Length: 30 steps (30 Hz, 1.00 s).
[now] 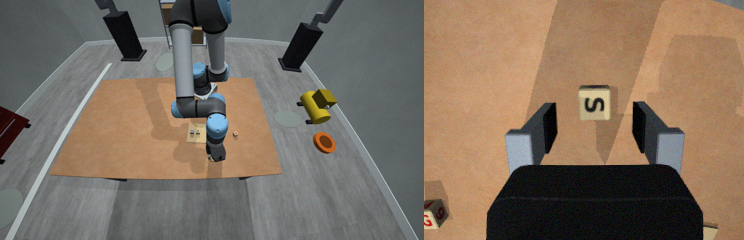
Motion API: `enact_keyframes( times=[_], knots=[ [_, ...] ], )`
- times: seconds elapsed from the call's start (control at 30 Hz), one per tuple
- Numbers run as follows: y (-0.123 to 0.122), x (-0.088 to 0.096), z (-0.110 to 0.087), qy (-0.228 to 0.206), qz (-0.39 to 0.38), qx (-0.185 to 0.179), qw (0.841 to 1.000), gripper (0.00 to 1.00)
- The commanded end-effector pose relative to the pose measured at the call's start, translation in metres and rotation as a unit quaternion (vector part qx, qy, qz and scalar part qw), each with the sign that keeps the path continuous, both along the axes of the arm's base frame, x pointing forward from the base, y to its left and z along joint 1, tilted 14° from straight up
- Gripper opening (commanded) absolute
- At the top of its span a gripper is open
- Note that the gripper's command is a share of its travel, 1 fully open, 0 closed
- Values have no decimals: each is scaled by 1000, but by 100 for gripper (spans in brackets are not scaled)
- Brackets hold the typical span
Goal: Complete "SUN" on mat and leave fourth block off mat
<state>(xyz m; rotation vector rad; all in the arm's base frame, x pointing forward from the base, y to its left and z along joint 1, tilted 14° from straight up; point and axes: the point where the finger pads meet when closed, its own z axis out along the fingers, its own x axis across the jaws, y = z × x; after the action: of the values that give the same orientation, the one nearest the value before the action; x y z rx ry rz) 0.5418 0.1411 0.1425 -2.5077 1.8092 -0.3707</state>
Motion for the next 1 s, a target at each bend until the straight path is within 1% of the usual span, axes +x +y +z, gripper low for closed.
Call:
enact_keyframes(
  times=[0.0, 0.43, 0.77, 0.97],
  knots=[
    [-2, 1, -9, 0, -1, 0, 1000, 100],
    [-3, 5, -25, 0, -1, 0, 1000, 100],
    [-4, 6, -29, 0, -1, 0, 1000, 100],
    [-4, 6, -28, -1, -1, 0, 1000, 100]
  ],
)
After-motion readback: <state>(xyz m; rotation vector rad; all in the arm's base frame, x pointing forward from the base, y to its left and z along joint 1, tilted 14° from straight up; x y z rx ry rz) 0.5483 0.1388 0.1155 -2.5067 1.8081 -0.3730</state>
